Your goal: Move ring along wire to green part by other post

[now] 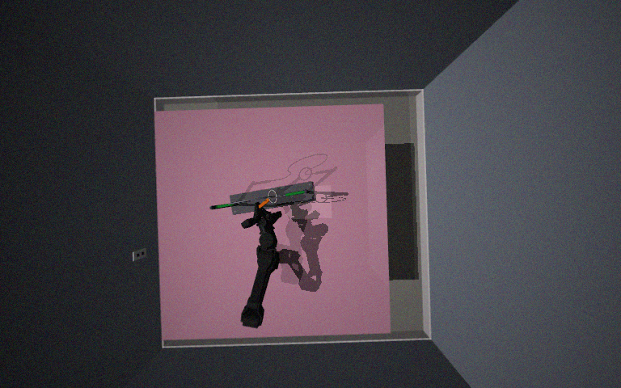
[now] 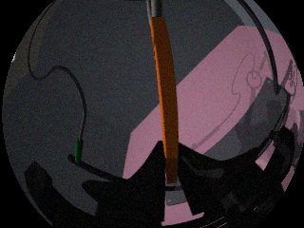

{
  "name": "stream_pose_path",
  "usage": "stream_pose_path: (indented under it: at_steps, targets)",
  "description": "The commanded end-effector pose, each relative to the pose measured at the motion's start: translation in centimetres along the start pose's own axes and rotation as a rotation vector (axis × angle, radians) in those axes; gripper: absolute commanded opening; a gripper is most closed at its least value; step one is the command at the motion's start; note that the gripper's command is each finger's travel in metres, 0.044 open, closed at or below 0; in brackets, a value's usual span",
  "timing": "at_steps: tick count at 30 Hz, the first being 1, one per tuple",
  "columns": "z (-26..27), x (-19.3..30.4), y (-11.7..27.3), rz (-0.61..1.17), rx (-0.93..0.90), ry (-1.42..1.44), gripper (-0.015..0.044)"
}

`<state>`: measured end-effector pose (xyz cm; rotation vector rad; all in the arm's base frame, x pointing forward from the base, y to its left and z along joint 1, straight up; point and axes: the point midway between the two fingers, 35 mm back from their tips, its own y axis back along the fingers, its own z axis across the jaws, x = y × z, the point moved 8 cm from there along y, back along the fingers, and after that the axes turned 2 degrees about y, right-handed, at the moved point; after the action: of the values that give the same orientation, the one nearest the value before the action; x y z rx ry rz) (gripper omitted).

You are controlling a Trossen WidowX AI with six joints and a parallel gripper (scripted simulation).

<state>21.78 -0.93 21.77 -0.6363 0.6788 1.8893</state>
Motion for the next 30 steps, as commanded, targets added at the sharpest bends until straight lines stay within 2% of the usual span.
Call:
stream_pose_path:
  at_steps: [1,13,30]
  targets:
    - [1.2,-0.7,0.8,0.044,-0.030,-0.070,-0.0150]
    - [3.8,-3.0,3.0,0.206,-0.139,-0.308,-0.0150]
    - [6.7,-4.6,3.4,0.201,-0.252,-0.581,-0.0150]
